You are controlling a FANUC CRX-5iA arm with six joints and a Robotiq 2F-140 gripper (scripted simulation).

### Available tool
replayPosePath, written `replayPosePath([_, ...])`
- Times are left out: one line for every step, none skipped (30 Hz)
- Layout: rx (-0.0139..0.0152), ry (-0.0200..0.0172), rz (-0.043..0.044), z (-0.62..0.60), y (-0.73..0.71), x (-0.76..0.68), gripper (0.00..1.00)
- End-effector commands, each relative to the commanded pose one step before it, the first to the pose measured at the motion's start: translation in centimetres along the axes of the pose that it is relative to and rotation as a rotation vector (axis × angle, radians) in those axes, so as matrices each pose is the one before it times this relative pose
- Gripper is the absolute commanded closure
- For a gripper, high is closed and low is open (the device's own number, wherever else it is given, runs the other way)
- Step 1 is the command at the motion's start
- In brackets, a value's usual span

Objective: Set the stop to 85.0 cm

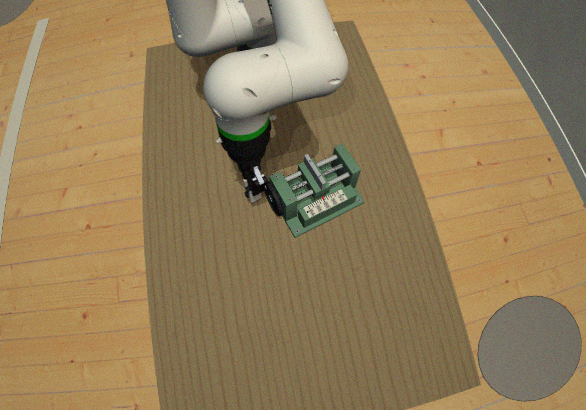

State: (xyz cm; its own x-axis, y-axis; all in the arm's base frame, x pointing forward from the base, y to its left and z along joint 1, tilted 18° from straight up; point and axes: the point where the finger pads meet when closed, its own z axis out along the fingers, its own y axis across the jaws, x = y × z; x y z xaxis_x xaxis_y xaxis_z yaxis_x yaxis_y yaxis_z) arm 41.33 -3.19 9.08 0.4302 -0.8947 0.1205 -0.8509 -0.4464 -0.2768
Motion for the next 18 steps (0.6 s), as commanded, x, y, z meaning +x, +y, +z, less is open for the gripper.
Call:
replayPosePath([0.00055, 0.00024, -0.00001, -0.401, -0.175, 0.008, 0.96])
replayPosePath([0.0, 0.0, 0.0, 0.0, 0.0, 0.0, 0.96])
replayPosePath([0.0, 0.0, 0.0, 0.0, 0.0, 0.0, 0.96])
replayPosePath([0.0, 0.0, 0.0, -0.132, -0.072, 0.0, 0.96])
replayPosePath([0.0, 0.0, 0.0, -0.129, -0.07, 0.0, 0.96])
replayPosePath([0.0, 0.0, 0.0, -0.126, -0.069, 0.0, 0.96])
replayPosePath([0.0, 0.0, 0.0, -0.107, -0.086, 0.0, 0.96])
replayPosePath([0.0, 0.0, 0.0, -0.105, -0.084, 0.0, 0.96])
replayPosePath([0.0, 0.0, 0.0, -0.103, -0.082, 0.0, 0.96])
replayPosePath([0.0, 0.0, 0.0, -0.101, -0.08, 0.0, 0.96])
replayPosePath([0.0, 0.0, 0.0, -0.08, -0.087, 0.0, 0.96])
replayPosePath([0.0, 0.0, 0.0, -0.075, -0.086, 0.0, 0.96])
replayPosePath([0.0, 0.0, 0.0, -0.074, -0.084, 0.0, 0.96])
replayPosePath([0.0, 0.0, 0.0, -0.072, -0.082, 0.0, 0.96])
replayPosePath([0.0, 0.0, 0.0, -0.07, -0.079, 0.0, 0.96])
replayPosePath([0.0, 0.0, 0.0, -0.054, -0.084, 0.0, 0.96])
replayPosePath([0.0, 0.0, 0.0, -0.05, -0.083, 0.0, 0.96])
replayPosePath([0.0, 0.0, 0.0, -0.049, -0.081, 0.0, 0.96])
